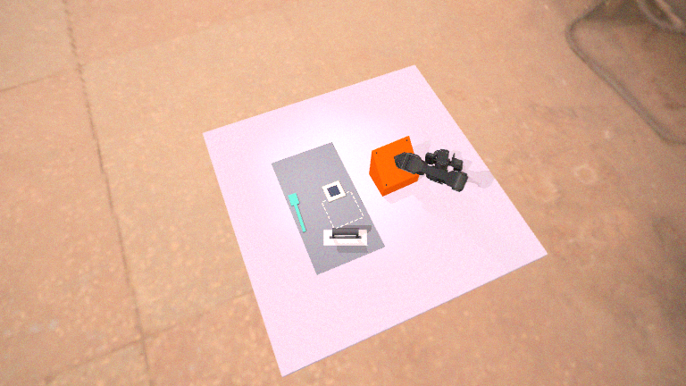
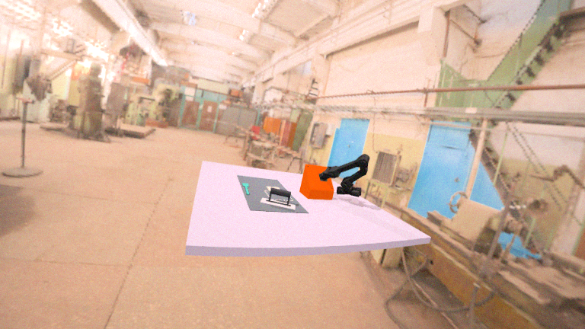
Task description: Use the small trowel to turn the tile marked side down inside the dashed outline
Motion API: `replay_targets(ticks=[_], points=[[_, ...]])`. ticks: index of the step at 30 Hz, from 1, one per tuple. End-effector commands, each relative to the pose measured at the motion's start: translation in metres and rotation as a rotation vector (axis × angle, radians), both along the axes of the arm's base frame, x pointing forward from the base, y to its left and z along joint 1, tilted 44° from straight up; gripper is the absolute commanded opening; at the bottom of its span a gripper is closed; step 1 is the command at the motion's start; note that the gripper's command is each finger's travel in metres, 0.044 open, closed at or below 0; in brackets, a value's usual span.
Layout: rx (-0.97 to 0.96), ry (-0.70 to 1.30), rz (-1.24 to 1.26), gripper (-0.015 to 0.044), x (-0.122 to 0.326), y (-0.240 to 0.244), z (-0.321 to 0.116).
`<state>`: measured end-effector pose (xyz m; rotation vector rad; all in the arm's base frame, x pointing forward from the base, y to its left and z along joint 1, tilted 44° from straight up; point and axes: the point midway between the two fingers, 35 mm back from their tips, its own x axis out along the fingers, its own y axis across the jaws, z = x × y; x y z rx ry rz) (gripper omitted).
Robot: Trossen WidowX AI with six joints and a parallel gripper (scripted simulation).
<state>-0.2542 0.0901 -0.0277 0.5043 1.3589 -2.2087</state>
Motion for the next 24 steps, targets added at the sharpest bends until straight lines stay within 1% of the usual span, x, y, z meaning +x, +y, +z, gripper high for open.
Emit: replay_targets(ticks=[1,24], points=[[-0.001,0.009,-0.069,0.027,-0.008,0.019,0.009],[-0.061,0.068,-0.424,0.027,-0.024,0.108,0.061]])
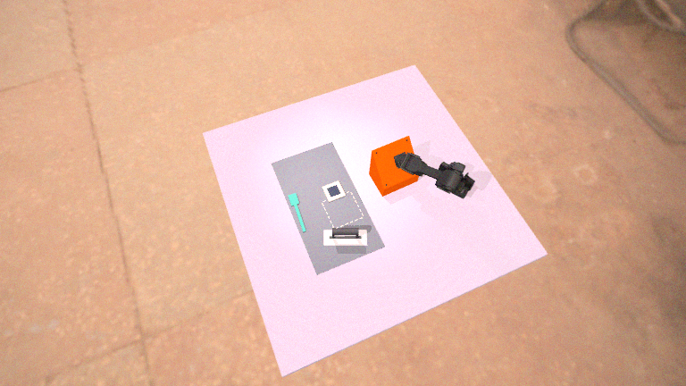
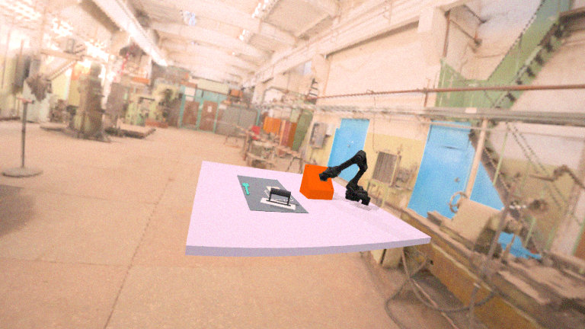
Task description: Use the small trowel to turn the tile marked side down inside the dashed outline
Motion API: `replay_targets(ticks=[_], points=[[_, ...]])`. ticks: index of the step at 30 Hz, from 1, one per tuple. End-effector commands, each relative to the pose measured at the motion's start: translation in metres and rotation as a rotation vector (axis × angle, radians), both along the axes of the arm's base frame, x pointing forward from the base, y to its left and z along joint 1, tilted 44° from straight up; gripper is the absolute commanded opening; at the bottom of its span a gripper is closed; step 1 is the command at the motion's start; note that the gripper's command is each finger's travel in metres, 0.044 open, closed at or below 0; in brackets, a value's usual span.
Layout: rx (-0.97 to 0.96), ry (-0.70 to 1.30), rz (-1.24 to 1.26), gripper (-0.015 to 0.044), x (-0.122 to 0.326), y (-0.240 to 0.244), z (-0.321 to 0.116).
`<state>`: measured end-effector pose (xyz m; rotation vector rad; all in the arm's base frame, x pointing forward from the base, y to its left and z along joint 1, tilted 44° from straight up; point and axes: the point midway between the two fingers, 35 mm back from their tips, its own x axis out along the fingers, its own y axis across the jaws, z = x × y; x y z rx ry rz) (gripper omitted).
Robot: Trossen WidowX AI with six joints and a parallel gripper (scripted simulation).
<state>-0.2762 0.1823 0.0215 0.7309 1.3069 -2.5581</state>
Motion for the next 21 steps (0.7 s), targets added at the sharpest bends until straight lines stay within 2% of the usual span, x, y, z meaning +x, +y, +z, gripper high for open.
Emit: replay_targets(ticks=[1,21], points=[[-0.005,0.022,-0.074,0.027,-0.002,0.02,0.015],[-0.168,0.187,-0.352,0.027,0.006,0.083,0.077]])
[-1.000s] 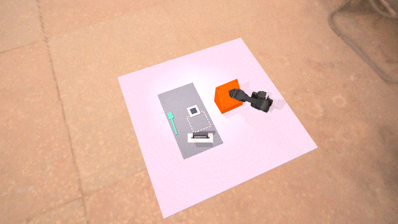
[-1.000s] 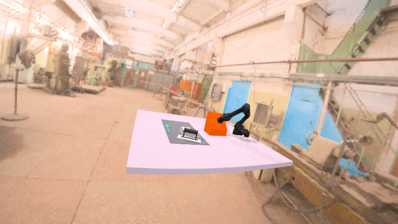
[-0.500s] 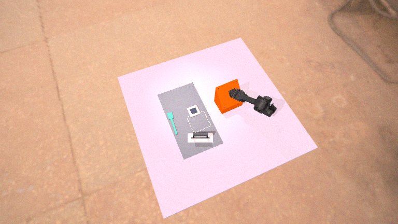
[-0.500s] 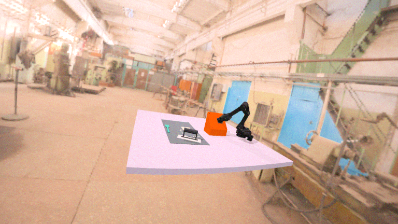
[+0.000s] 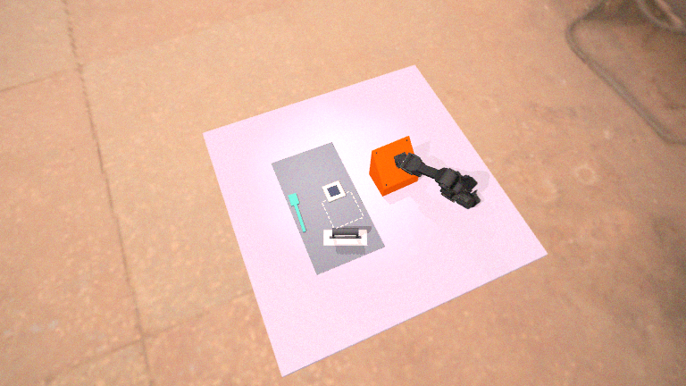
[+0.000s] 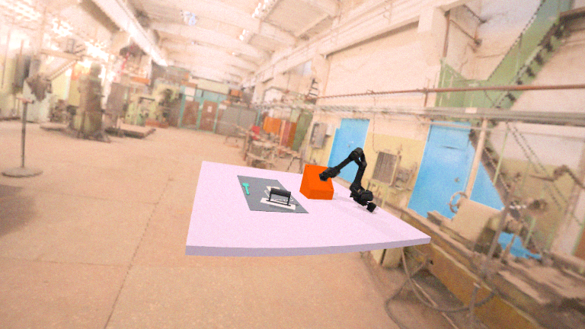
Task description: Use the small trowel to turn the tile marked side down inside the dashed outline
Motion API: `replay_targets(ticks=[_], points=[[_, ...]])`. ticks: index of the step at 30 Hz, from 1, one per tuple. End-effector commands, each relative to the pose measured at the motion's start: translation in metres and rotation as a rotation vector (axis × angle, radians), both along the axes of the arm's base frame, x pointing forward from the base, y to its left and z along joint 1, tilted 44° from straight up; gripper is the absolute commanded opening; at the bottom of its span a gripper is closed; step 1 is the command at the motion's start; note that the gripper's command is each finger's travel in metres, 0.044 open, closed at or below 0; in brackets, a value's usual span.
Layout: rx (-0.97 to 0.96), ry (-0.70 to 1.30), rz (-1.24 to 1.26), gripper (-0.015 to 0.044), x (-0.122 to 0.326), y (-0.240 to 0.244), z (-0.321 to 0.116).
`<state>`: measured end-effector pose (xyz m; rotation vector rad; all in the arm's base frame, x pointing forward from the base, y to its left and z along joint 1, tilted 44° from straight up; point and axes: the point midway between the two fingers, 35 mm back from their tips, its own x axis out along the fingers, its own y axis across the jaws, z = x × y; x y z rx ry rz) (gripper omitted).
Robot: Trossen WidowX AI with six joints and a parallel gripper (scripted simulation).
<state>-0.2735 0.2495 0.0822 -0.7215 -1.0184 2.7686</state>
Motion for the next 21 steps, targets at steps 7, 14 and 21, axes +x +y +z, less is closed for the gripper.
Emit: replay_targets(ticks=[7,14,21], points=[[-0.026,0.128,-0.185,0.027,0.018,0.05,0.053],[-0.005,0.174,-0.3,0.027,0.042,0.082,0.084],[0.066,0.232,-0.521,0.027,0.105,0.133,0.143]])
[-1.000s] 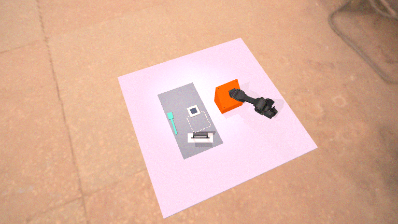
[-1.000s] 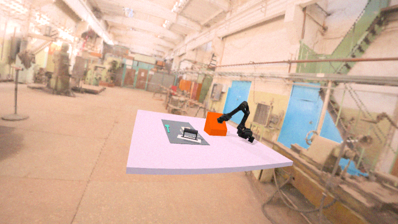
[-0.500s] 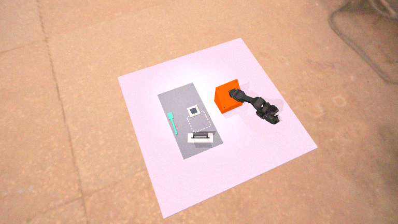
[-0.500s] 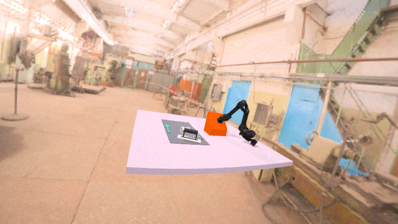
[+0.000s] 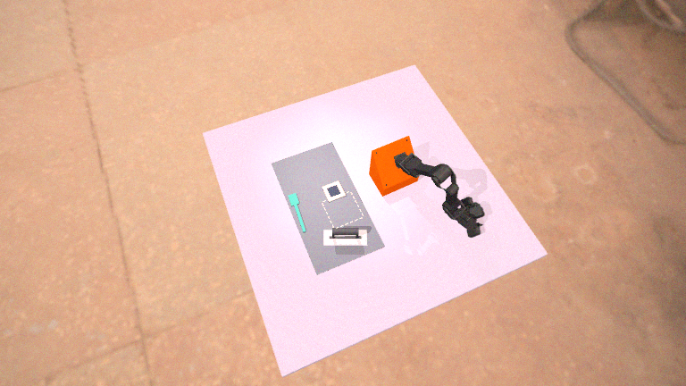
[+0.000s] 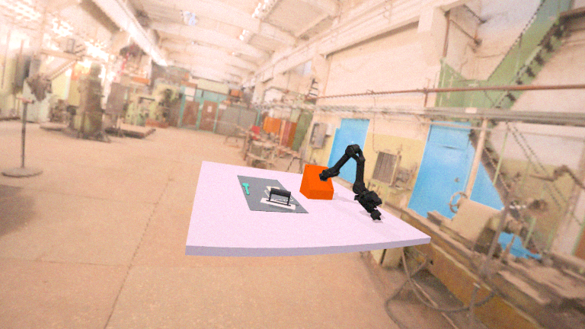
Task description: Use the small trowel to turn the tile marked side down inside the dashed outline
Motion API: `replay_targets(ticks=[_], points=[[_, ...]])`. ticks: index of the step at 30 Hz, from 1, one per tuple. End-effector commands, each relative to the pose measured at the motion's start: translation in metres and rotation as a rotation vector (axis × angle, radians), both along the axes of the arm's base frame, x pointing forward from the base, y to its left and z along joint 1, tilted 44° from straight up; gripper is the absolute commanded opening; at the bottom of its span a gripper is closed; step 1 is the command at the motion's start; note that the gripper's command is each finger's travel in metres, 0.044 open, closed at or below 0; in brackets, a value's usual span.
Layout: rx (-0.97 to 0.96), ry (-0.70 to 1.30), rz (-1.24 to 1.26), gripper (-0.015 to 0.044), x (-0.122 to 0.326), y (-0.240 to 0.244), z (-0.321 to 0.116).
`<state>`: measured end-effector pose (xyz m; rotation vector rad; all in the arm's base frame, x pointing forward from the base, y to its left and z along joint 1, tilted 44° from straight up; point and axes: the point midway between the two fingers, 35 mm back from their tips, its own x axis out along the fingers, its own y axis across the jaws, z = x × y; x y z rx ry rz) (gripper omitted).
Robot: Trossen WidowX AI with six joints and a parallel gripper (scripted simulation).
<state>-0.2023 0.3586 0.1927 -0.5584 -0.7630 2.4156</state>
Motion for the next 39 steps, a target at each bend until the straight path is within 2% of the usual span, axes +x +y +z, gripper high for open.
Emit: replay_targets(ticks=[1,15,27,32,39], points=[[0.047,0.017,-0.142,0.027,0.043,0.029,0.037],[0.134,-0.078,-0.388,0.027,0.138,0.062,0.081],[0.165,-0.232,-0.537,0.027,0.219,0.071,0.099],[0.14,-0.314,-0.58,0.027,0.267,0.07,0.101],[0.041,-0.439,-0.674,0.027,0.361,0.051,0.085]])
